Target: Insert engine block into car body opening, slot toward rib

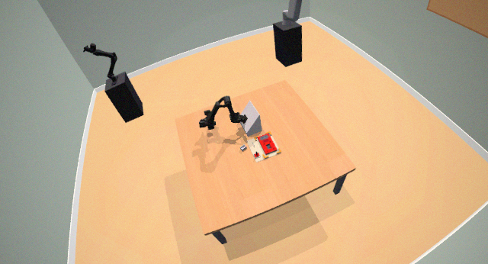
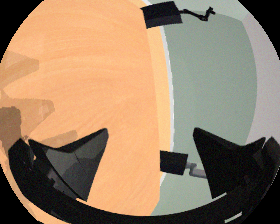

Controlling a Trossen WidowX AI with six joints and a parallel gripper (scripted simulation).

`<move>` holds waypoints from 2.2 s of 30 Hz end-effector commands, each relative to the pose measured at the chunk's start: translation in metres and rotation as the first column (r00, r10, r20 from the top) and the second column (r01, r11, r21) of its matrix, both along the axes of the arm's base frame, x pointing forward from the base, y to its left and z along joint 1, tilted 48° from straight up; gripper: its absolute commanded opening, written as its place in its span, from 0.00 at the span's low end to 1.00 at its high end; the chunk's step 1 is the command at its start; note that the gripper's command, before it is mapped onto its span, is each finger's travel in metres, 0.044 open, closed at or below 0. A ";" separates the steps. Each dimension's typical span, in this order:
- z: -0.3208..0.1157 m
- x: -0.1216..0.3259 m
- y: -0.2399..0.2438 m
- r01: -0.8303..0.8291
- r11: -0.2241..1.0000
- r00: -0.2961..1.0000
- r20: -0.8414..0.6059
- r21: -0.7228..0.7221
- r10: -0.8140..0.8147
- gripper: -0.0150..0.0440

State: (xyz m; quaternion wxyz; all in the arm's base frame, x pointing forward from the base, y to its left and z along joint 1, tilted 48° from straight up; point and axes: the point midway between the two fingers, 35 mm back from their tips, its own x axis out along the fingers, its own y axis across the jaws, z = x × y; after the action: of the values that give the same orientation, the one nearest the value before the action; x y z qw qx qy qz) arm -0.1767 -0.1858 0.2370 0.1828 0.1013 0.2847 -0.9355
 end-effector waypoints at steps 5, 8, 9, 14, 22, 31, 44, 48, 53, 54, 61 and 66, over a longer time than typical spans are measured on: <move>0.006 0.024 -0.026 -0.163 0.983 0.986 -0.010 0.081 0.164 1.00; 0.007 0.034 -0.035 -0.224 0.968 0.974 -0.013 0.112 0.227 1.00; 0.008 0.038 -0.038 -0.244 0.962 0.969 -0.014 0.122 0.248 1.00; 0.010 0.057 -0.051 -0.343 0.923 0.936 -0.018 0.174 0.351 1.00; 0.014 0.091 -0.070 -0.490 0.833 0.859 -0.022 0.257 0.512 1.00; 0.018 0.132 -0.086 -0.626 0.698 0.738 -0.024 0.348 0.674 1.00; 0.040 0.197 -0.099 -0.804 0.504 0.526 -0.018 0.315 0.850 1.00; 0.030 0.216 -0.100 -0.819 0.415 0.455 0.007 0.397 0.891 1.00; 0.018 0.241 -0.097 -0.818 0.295 0.361 0.040 0.494 0.932 1.00; 0.015 0.246 -0.097 -0.814 0.271 0.343 0.048 0.513 0.938 1.00; -0.003 0.277 -0.088 -0.762 0.100 0.216 0.106 0.639 0.971 1.00; -0.016 0.299 -0.080 -0.696 -0.022 0.125 0.151 0.718 0.981 1.00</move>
State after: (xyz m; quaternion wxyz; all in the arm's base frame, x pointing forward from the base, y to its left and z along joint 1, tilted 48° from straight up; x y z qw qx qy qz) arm 0.1114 -0.2691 0.2263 0.6149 -0.2258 0.5949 -0.4659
